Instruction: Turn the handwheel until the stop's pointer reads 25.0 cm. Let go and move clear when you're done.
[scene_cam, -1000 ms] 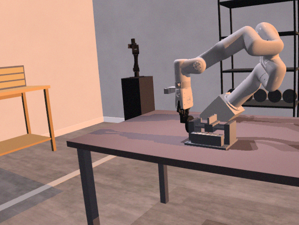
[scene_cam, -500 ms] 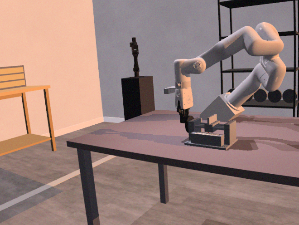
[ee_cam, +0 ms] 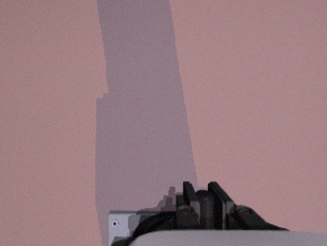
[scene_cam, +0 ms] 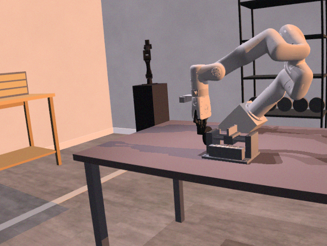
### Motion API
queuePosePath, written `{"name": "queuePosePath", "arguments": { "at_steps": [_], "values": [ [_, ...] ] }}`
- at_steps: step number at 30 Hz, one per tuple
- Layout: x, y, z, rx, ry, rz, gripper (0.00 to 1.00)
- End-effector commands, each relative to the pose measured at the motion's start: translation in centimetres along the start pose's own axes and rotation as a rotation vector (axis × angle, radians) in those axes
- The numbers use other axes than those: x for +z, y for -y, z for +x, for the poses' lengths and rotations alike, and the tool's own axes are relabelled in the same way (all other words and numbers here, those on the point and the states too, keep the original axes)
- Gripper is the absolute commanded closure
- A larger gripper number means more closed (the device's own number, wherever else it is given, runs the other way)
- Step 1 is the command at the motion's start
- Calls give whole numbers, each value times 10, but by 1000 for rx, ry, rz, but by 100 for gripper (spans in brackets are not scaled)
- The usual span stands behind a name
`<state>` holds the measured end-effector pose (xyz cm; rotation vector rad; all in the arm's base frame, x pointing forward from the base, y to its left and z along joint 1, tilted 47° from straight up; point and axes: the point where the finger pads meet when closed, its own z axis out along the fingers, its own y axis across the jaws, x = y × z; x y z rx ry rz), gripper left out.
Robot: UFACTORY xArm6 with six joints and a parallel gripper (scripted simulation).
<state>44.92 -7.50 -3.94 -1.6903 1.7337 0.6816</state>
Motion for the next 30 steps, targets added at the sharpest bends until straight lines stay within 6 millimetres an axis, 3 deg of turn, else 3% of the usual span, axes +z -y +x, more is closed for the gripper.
{"name": "queuePosePath", "arguments": {
  "at_steps": [1, 30],
  "values": [
    [-1, 1, 0, -1, -1, 2, 94],
    [2, -2, 0, -1, -1, 2, 94]
  ]
}}
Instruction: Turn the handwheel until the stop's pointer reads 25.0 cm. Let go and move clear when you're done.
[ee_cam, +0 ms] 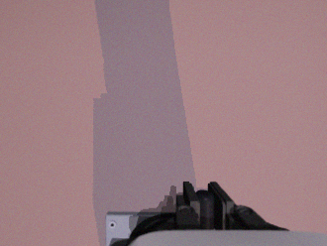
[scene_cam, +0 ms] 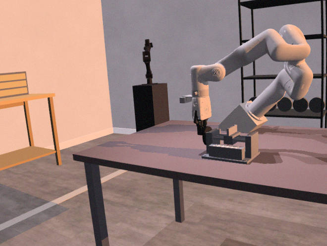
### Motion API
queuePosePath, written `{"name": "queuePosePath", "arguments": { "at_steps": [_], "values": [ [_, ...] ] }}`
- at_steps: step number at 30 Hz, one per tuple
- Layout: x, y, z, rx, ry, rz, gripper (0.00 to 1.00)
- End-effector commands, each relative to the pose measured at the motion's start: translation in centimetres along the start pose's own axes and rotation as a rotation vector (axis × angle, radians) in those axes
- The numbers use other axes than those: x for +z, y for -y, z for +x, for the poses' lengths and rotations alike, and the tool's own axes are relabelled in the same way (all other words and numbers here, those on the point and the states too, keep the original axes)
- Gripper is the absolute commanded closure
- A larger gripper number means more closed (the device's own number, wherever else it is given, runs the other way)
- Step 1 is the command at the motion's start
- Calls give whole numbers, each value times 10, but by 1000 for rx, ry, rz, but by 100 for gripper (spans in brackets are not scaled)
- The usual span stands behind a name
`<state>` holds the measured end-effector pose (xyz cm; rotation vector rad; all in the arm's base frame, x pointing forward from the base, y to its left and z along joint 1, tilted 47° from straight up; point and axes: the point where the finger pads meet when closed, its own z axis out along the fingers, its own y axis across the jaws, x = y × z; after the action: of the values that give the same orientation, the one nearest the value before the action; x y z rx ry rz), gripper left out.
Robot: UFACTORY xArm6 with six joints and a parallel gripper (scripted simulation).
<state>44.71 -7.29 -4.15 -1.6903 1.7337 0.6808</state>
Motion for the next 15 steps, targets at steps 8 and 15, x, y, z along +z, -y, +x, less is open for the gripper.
{"name": "queuePosePath", "arguments": {
  "at_steps": [8, 15],
  "values": [
    [3, -2, 0, 0, -1, 2, 94],
    [7, -4, 0, 0, -1, 2, 94]
  ]
}}
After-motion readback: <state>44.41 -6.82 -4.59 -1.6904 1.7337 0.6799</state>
